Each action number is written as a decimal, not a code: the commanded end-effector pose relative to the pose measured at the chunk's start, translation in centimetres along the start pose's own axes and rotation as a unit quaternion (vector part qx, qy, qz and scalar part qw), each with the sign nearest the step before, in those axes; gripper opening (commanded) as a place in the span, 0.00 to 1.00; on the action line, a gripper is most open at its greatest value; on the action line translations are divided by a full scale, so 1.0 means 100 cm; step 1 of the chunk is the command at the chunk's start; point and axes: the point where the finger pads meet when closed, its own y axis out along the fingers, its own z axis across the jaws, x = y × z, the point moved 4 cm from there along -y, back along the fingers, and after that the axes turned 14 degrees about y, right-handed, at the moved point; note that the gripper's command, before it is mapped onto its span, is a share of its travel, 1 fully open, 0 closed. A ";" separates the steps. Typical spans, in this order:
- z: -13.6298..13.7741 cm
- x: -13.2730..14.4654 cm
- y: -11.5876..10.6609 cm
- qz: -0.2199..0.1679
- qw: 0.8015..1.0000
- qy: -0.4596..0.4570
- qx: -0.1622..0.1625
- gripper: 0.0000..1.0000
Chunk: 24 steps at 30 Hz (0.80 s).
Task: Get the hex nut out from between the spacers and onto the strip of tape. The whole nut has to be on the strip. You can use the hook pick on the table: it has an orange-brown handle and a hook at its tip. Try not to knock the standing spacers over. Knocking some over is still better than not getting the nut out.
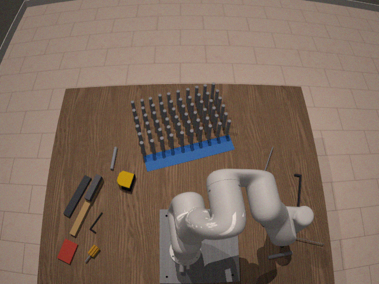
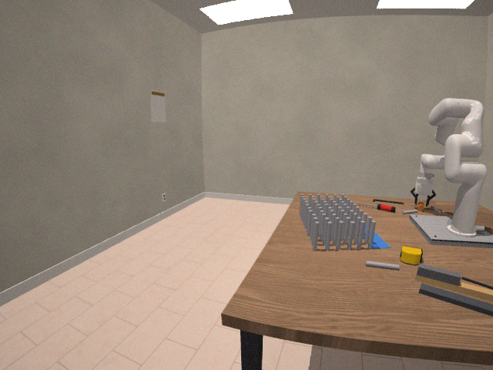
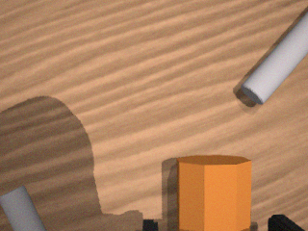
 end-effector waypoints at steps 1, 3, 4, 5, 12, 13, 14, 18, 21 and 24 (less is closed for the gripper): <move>0.001 0.001 0.007 -0.002 1.000 0.000 0.001 0.65; 0.001 0.001 0.009 -0.002 1.000 0.000 0.001 0.65; 0.001 0.001 0.011 -0.002 1.000 0.000 0.001 0.65; 0.001 0.001 0.012 -0.002 1.000 0.000 0.001 0.65; 0.001 0.001 0.016 -0.002 1.000 0.000 0.001 0.65; 0.001 0.001 0.017 -0.002 1.000 0.000 0.001 0.65; 0.001 0.001 0.018 -0.002 1.000 0.000 0.001 0.65; 0.001 0.001 0.019 -0.002 1.000 0.000 0.001 0.65; 0.001 0.001 0.019 -0.002 1.000 0.000 0.001 0.65; 0.001 0.001 0.019 -0.002 1.000 0.000 0.001 0.65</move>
